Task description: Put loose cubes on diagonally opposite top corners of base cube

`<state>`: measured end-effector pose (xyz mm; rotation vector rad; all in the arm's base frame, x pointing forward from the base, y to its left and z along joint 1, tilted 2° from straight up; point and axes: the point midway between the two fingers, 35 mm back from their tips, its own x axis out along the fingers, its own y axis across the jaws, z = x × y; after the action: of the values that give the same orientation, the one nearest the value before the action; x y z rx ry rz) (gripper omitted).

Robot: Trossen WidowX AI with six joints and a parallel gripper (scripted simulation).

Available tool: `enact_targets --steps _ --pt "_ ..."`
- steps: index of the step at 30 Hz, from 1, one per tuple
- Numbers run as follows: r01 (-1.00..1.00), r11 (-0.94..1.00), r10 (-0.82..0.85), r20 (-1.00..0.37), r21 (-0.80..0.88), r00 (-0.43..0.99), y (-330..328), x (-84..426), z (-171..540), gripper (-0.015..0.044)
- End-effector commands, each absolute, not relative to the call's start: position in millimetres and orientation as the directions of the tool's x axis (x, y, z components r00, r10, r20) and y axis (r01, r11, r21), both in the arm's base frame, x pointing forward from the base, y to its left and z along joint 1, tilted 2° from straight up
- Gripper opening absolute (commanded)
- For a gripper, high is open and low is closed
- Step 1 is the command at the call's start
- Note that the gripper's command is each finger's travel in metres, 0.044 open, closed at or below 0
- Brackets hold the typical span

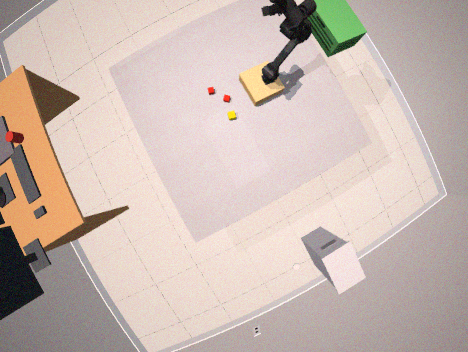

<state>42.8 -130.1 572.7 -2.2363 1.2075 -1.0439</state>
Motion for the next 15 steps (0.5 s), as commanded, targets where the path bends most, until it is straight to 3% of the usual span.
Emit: enact_targets --steps 1,5,10,15 --pt "-0.548 -0.554 -0.833 0.428 -0.627 0.352 -129 44 573 0.0374" --pt "-0.671 -0.585 -0.798 0.471 -0.456 0.375 -114 70 582 0.0269" --pt "-0.835 -0.549 -0.699 0.532 0.027 0.477 -80 141 589 0.0265" --pt "-0.807 -0.415 -0.618 0.521 0.42 0.589 -58 203 578 0.0265"
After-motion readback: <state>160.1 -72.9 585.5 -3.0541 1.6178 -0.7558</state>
